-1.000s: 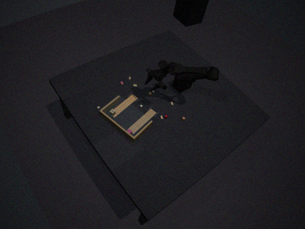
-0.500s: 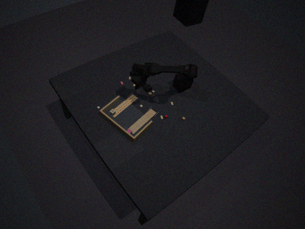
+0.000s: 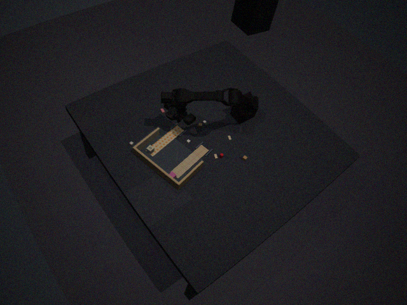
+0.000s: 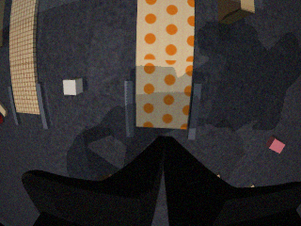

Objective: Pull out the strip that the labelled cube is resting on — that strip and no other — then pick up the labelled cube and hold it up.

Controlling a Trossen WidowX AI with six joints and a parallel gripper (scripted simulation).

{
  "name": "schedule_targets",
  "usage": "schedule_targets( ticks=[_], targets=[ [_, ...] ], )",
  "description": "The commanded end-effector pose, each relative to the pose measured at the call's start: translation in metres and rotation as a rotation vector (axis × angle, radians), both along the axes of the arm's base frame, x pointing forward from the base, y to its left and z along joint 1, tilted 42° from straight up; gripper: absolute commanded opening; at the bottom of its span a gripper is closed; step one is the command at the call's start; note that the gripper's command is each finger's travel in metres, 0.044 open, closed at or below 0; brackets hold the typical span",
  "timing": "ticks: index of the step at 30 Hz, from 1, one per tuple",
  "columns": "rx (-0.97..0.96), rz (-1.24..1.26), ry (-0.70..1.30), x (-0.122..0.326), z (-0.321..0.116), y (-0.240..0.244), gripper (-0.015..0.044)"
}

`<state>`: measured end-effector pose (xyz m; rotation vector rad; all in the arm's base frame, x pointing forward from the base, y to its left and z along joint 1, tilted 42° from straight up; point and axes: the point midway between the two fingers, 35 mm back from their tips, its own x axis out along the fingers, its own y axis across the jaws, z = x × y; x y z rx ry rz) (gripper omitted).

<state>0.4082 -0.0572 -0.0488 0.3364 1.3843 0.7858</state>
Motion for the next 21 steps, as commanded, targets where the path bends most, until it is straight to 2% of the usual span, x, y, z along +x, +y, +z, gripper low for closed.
schedule_targets(
  ticks=[1,21],
  targets=[
    [-0.005,0.019,-0.008,0.003,0.001,0.000,0.0000],
    [-0.005,0.019,-0.008,0.004,-0.023,0.022,0.0000]
  ],
)
